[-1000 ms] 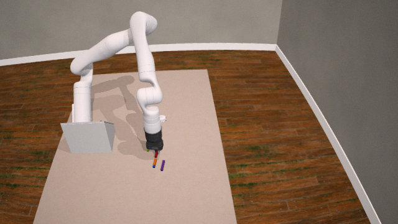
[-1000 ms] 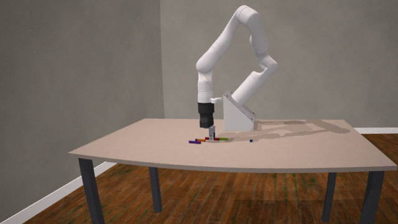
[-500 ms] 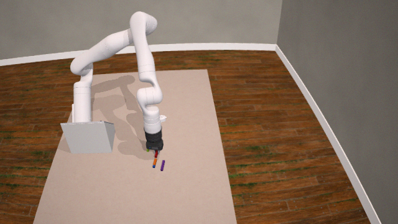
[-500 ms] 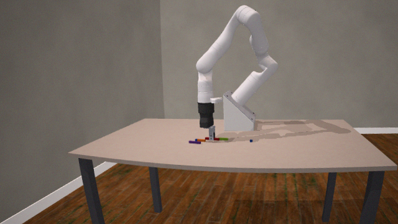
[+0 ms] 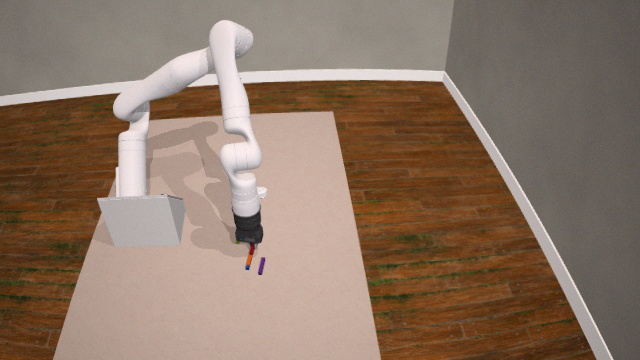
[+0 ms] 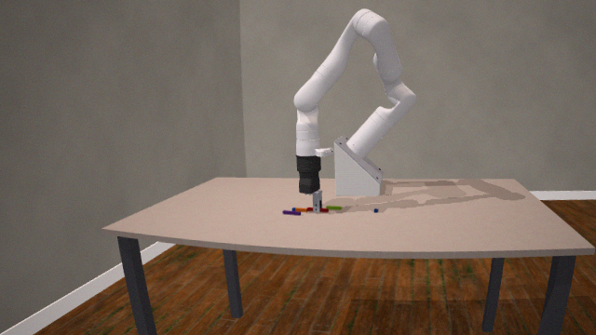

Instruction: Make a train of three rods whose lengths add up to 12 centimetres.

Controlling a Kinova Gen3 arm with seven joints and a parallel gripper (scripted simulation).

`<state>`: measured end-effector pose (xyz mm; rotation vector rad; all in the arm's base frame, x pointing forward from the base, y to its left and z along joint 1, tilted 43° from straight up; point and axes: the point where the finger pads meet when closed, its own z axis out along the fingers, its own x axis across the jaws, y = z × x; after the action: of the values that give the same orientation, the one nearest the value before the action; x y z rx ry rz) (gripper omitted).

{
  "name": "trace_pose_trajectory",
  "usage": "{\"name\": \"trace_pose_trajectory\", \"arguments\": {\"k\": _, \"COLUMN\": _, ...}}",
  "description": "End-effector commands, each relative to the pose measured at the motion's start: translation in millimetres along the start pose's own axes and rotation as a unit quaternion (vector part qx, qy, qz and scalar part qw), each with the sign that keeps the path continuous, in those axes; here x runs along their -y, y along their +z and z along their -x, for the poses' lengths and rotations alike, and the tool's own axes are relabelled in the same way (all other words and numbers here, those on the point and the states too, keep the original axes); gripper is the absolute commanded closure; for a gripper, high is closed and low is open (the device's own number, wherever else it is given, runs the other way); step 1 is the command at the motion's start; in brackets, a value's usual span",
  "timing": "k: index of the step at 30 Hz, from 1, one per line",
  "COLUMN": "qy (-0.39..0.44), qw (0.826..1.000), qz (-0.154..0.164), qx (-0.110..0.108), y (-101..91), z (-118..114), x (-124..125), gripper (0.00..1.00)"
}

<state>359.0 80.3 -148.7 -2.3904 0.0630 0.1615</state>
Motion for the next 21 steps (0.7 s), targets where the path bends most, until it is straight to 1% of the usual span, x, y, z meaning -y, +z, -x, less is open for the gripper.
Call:
{"name": "trace_pose_trajectory", "arguments": {"k": 1, "qy": 0.000, "qw": 1.000, "qz": 0.000, "qx": 0.001, "y": 2.2, "z": 0.5, "x": -0.3, "gripper": 0.76}}
{"name": "trace_pose_trajectory", "arguments": {"k": 21, "qy": 0.001, "qw": 1.000, "qz": 0.000, "qx": 0.001, "y": 4.0, "z": 0.5, "x": -0.3, "gripper": 0.76}}
